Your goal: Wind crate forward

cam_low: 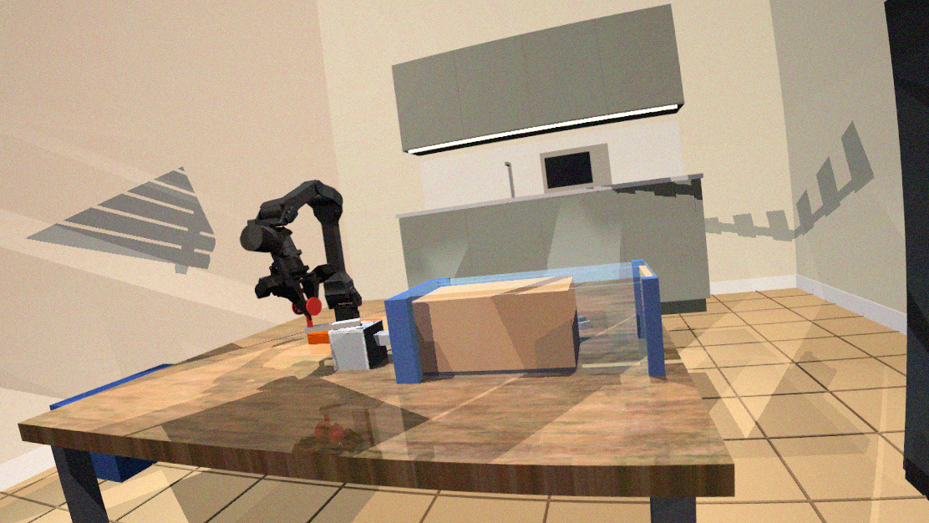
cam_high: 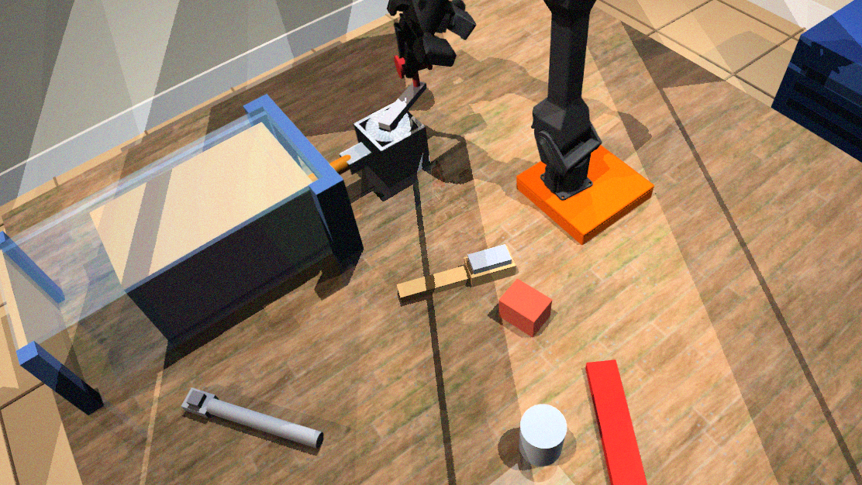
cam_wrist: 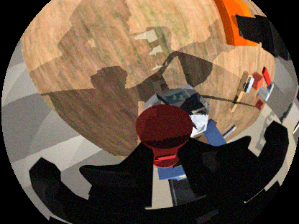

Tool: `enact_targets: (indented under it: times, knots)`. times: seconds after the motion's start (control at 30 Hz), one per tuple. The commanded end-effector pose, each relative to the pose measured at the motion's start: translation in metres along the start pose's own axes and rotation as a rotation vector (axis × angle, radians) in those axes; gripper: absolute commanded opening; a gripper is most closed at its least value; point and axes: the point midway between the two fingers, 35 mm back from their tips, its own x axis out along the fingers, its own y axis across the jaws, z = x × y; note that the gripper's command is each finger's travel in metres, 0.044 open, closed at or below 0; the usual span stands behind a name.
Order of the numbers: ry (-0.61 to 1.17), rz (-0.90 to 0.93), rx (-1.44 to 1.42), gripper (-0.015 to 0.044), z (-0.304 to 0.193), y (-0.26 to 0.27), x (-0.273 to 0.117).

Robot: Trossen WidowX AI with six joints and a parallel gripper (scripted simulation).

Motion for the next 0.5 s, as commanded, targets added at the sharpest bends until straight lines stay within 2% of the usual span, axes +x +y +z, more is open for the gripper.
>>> enact_targets:
  times: [0.0, 0.47]
  knots:
    - [0.016, 0.014, -0.019, 0.0, -0.011, 0.011, 0.006]
    - [0.017, 0.014, -0.02, 0.0, -0.023, 0.019, 0.011]
